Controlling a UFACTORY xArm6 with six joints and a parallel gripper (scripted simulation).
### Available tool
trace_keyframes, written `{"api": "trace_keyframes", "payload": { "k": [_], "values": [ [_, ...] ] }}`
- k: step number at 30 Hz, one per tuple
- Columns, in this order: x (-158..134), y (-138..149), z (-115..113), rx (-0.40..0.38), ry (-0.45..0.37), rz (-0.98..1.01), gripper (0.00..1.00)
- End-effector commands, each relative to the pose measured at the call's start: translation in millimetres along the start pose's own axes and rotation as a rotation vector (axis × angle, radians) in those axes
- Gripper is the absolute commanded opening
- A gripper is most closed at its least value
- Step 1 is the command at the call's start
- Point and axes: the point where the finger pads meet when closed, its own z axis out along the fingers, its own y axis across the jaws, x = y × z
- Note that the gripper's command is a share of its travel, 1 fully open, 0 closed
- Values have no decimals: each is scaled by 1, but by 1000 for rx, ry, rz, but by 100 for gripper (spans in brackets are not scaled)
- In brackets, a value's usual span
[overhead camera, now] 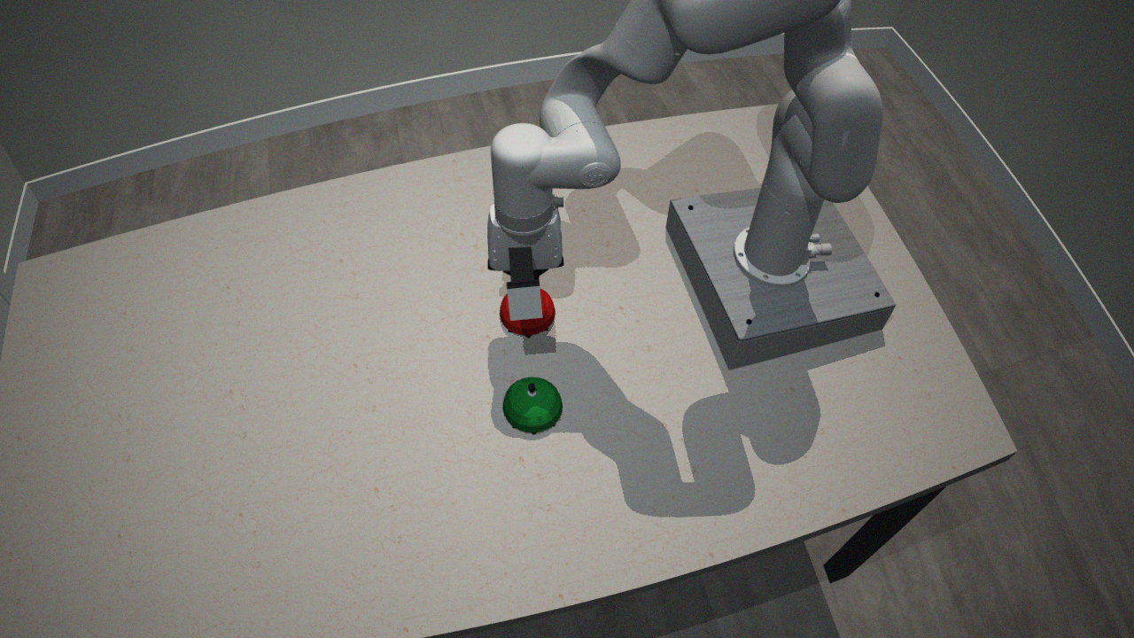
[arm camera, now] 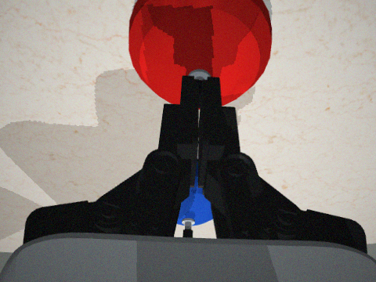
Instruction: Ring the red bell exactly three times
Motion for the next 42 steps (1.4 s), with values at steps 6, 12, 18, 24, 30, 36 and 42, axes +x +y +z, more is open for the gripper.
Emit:
{"api": "trace_keyframes", "payload": {
  "k": [6, 12, 18, 24, 30, 36, 42],
  "values": [
    [0, 1, 0, -4, 1, 0, 0],
    [0, 1, 3, -4, 1, 0, 0],
    [0, 1, 3, -4, 1, 0, 0],
    [0, 1, 3, -4, 1, 0, 0],
    [0, 1, 3, -4, 1, 0, 0],
    [0, 1, 3, -4, 1, 0, 0],
    [0, 1, 3, -4, 1, 0, 0]
  ]
}}
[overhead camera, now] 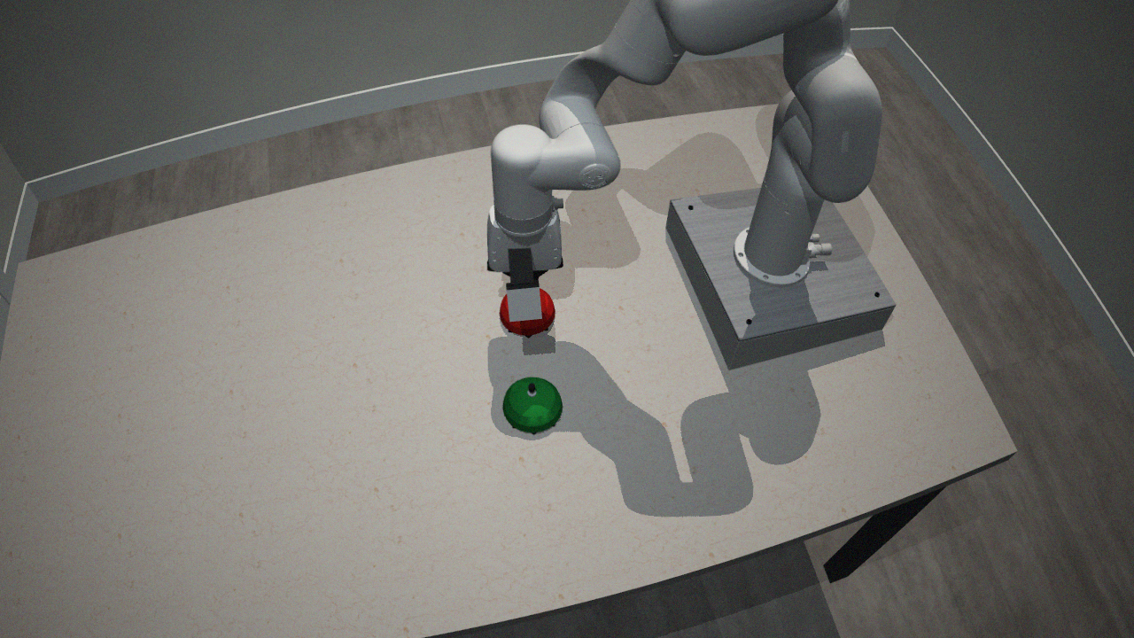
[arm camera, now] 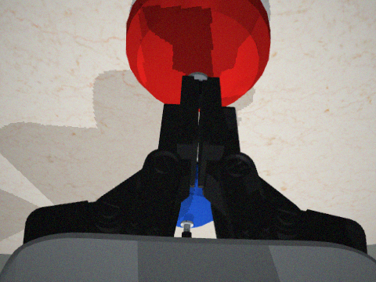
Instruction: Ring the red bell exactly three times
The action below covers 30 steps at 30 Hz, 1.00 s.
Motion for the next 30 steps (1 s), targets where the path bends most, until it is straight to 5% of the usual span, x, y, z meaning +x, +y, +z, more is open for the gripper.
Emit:
{"api": "trace_keyframes", "payload": {
  "k": [1, 30],
  "values": [
    [0, 0, 0, 0, 0, 0, 0],
    [0, 0, -3, 0, 0, 0, 0]
  ]
}}
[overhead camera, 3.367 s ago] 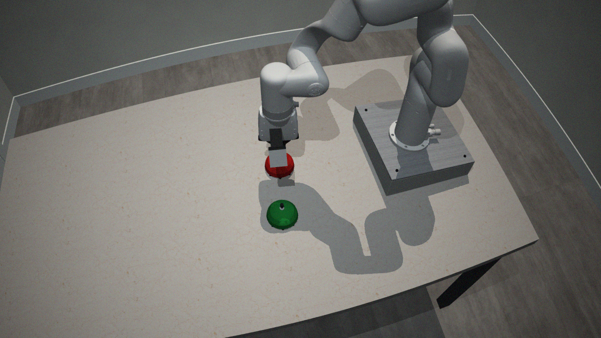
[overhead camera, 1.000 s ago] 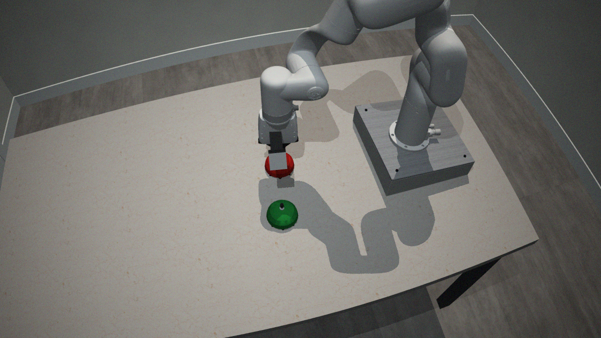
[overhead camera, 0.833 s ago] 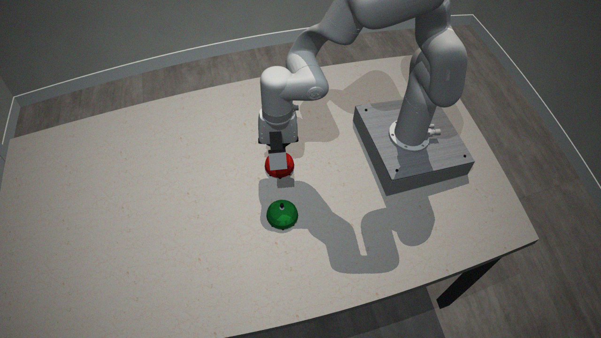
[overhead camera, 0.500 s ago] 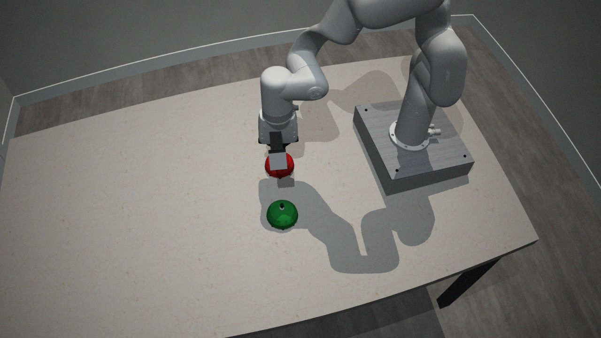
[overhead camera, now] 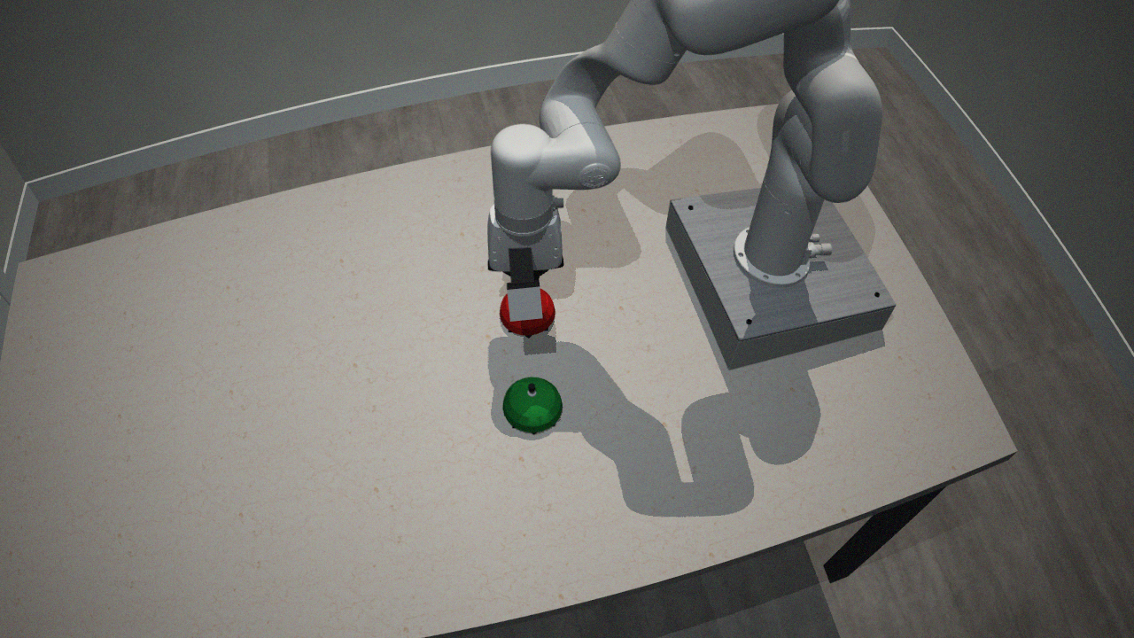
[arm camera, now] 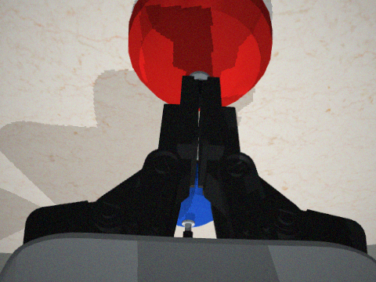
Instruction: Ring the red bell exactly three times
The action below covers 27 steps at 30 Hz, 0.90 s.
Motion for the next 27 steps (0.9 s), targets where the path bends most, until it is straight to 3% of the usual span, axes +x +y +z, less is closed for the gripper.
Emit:
{"api": "trace_keyframes", "payload": {
  "k": [1, 27],
  "values": [
    [0, 1, -3, -4, 0, 0, 0],
    [0, 1, -6, -4, 0, 0, 0]
  ]
}}
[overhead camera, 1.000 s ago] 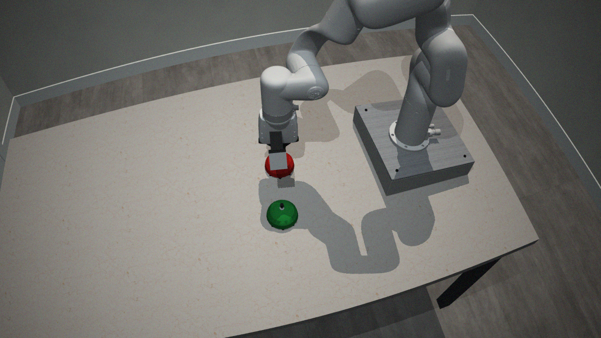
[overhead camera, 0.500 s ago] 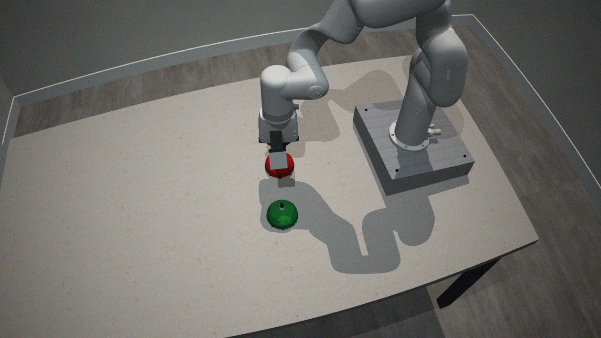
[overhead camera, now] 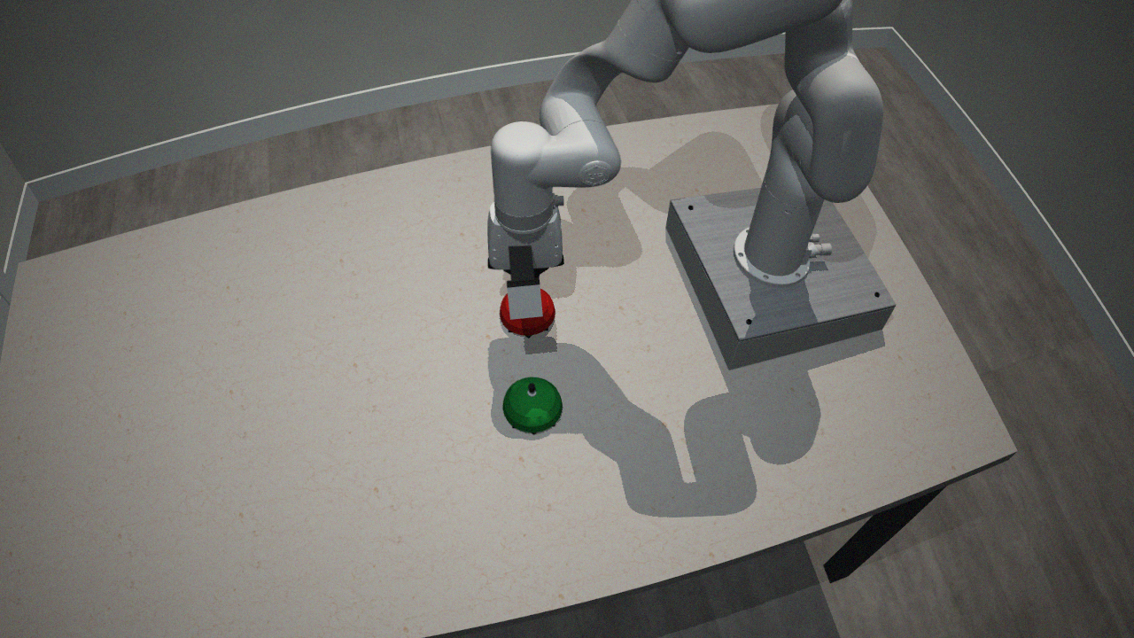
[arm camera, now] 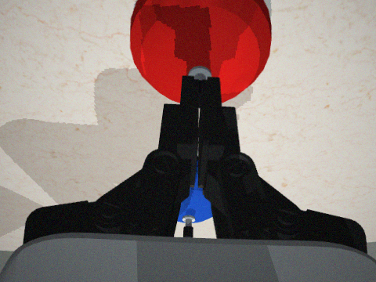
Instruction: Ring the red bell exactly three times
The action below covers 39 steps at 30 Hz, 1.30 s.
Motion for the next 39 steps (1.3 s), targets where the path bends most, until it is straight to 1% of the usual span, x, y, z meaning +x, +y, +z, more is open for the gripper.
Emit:
{"api": "trace_keyframes", "payload": {
  "k": [1, 21, 30, 39],
  "values": [
    [0, 2, -1, -4, 1, 0, 0],
    [0, 2, -2, -4, 1, 0, 0],
    [0, 2, -8, -4, 1, 0, 0],
    [0, 2, -8, -4, 1, 0, 0]
  ]
}}
